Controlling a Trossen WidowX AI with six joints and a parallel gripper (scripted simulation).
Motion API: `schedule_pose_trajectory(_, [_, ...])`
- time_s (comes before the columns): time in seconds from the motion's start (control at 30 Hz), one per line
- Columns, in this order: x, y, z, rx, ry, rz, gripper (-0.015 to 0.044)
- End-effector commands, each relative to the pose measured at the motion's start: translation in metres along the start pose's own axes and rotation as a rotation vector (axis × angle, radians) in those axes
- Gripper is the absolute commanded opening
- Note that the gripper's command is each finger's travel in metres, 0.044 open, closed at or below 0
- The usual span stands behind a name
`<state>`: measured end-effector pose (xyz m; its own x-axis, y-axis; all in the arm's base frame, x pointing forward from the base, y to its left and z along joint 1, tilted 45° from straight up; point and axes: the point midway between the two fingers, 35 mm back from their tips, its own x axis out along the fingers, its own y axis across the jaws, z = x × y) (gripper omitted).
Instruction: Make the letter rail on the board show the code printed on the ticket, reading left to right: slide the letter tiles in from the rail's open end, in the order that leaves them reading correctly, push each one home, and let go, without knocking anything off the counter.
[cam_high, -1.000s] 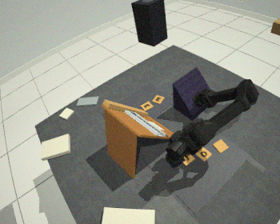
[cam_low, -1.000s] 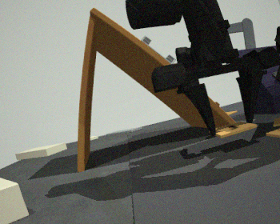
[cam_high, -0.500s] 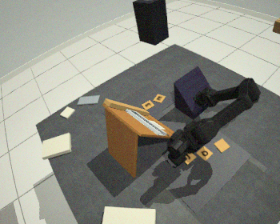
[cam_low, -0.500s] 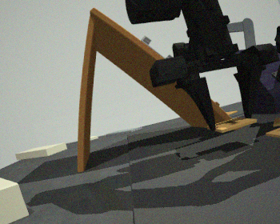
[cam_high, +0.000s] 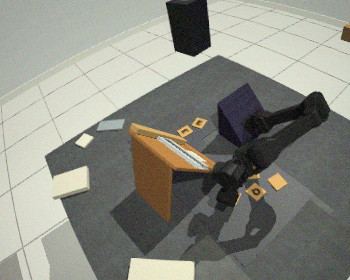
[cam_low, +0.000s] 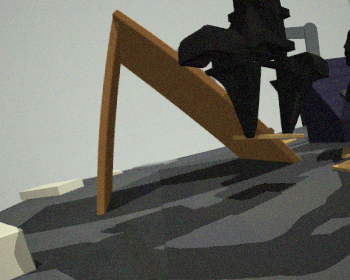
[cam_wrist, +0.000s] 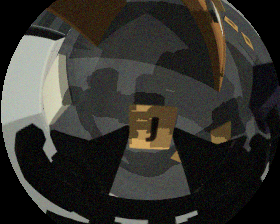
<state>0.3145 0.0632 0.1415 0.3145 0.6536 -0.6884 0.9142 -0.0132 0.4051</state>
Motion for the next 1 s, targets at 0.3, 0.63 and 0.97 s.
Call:
schedule_pose_trajectory(0.3, [-0.026,0.010,0.009,-0.369,-0.102,0.176,0.0000])
schedule_pose_trajectory(0.63, [-0.049,0.017,0.014,-0.661,-0.228,0.295,0.0000])
schedule_pose_trajectory(0.97, [-0.073,0.022,0.018,-0.946,-0.391,0.387,0.0000])
